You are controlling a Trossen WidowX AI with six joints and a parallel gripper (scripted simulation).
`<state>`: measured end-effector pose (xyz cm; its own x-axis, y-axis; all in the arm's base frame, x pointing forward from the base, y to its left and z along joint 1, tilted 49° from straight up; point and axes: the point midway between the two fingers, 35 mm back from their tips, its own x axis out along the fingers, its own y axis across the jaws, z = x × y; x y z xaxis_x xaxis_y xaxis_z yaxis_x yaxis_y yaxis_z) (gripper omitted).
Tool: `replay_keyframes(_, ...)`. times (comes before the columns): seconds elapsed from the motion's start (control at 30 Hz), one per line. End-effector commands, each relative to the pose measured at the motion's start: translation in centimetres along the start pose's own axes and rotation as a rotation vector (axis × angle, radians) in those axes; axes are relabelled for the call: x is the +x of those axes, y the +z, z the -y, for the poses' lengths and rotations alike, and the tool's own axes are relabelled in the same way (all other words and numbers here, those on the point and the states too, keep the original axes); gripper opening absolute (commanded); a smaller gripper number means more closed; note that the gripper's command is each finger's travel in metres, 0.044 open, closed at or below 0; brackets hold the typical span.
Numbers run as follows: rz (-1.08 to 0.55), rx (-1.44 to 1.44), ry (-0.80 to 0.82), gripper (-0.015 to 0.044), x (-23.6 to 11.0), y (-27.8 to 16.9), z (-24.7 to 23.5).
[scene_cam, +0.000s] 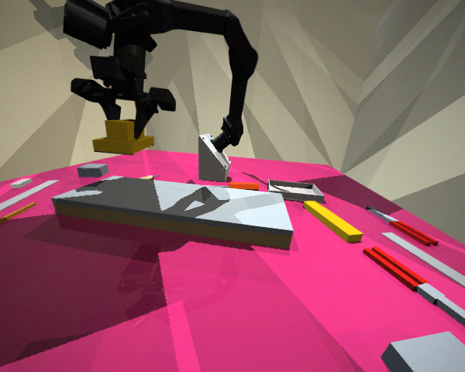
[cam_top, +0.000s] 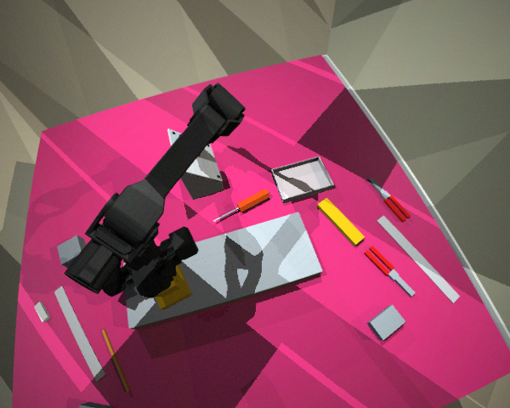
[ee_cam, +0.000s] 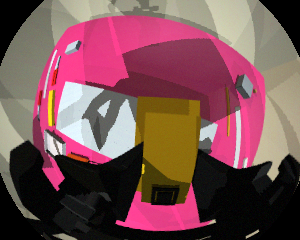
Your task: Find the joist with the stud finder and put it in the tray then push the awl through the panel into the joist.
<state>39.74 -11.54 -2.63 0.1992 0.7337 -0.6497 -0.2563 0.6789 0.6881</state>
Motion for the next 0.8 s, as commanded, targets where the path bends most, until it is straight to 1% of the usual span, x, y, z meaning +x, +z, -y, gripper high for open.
replay_keyframes(0.0, 0.014, -0.062, 0.002, 0.0, -0.5, 1.2, -2.4)
replay_keyframes(0.4, 0.012, -0.25, 0.025, 0.0, -0.3, 3.5, -10.4)
replay_keyframes(0.77, 0.014, -0.423, 0.059, 0.0, -0.1, 3.9, -17.9)
